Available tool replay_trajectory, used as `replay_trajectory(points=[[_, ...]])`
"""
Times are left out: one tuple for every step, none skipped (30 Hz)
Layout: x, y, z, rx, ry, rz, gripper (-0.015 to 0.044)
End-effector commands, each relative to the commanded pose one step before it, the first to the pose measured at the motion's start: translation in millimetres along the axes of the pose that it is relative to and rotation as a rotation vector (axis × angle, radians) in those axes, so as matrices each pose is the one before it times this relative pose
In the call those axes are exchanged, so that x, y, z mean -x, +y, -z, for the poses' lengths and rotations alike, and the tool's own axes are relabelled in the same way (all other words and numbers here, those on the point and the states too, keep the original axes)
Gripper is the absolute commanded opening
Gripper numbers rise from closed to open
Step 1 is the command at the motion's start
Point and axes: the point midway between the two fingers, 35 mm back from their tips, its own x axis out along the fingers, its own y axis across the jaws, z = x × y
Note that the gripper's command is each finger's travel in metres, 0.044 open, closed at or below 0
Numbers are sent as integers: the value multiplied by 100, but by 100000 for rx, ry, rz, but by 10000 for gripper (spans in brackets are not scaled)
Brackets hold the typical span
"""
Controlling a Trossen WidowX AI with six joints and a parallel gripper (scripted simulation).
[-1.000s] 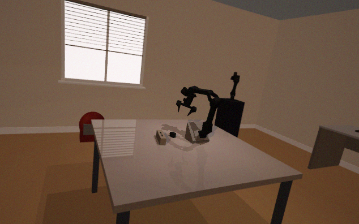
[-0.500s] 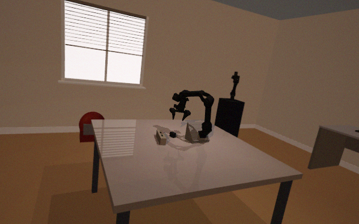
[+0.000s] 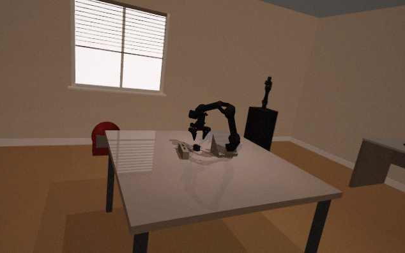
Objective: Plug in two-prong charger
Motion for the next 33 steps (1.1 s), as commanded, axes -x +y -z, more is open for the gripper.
replay_trajectory(points=[[-1411,582,168,6248,3978,770,440],[-24,50,-78,162,83,17,440],[-25,49,-77,161,83,16,440],[-8,16,-26,54,28,5,440],[-34,1,-4,0,0,-1,440],[-69,2,-8,1,1,-1,440],[-109,3,-12,2,1,-2,440],[-130,3,-14,2,2,-3,440],[-157,3,-16,2,3,-3,440],[-186,4,-19,3,4,-4,440],[-217,4,-21,4,6,-5,440],[-239,5,-26,5,7,-5,440],[-198,3,-20,4,7,-4,440],[-119,6,-23,3,4,-3,440],[-40,2,-8,1,1,-1,440],[-27,2,-4,0,-1,0,440],[-54,3,-8,0,-2,-1,440],[-81,5,-11,0,-2,-1,440],[-109,6,-15,0,-3,-2,440],[-132,8,-18,0,-3,-2,440],[-152,8,-20,1,-3,-3,440],[-161,8,-21,1,-2,-3,440],[-163,8,-20,1,-2,-3,440],[-163,7,-19,1,-1,-3,440],[-162,7,-19,1,0,-3,440],[-162,6,-18,1,0,-3,440],[-162,5,-17,2,1,-3,440],[-162,5,-16,2,2,-3,440],[-162,4,-15,2,2,-3,440],[-162,4,-14,2,3,-3,440],[-161,3,-14,2,4,-3,440],[-161,2,-13,2,4,-3,440],[-161,2,-12,2,5,-4,440]])
